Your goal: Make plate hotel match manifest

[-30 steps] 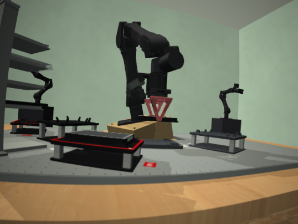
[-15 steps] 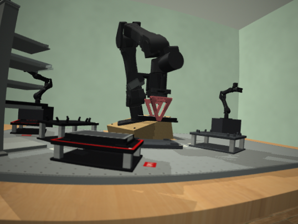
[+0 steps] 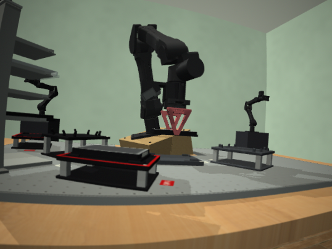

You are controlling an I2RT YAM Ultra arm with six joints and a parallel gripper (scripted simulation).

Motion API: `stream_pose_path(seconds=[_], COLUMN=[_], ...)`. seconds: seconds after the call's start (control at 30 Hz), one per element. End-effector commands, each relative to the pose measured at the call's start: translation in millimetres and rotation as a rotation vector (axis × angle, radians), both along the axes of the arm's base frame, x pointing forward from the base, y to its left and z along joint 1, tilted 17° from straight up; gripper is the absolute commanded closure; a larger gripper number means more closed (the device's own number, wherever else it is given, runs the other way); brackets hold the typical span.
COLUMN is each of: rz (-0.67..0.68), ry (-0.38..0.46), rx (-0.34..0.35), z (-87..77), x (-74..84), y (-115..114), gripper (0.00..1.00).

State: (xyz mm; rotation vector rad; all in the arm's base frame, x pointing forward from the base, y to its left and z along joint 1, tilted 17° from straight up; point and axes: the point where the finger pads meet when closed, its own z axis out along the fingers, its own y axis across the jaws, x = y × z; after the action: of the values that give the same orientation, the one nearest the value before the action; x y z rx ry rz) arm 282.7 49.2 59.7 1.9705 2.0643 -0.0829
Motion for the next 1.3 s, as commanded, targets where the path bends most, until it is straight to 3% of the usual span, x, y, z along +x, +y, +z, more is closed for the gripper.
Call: stream_pose_path(seconds=[0.0, 1.27], rz=[0.003, 0.003], ry=[-0.006, -0.006], rx=[0.001, 0.001], z=[0.9, -20.9], x=[1.2, 5.1], y=[0.4, -4.9], gripper=[0.14, 0.14])
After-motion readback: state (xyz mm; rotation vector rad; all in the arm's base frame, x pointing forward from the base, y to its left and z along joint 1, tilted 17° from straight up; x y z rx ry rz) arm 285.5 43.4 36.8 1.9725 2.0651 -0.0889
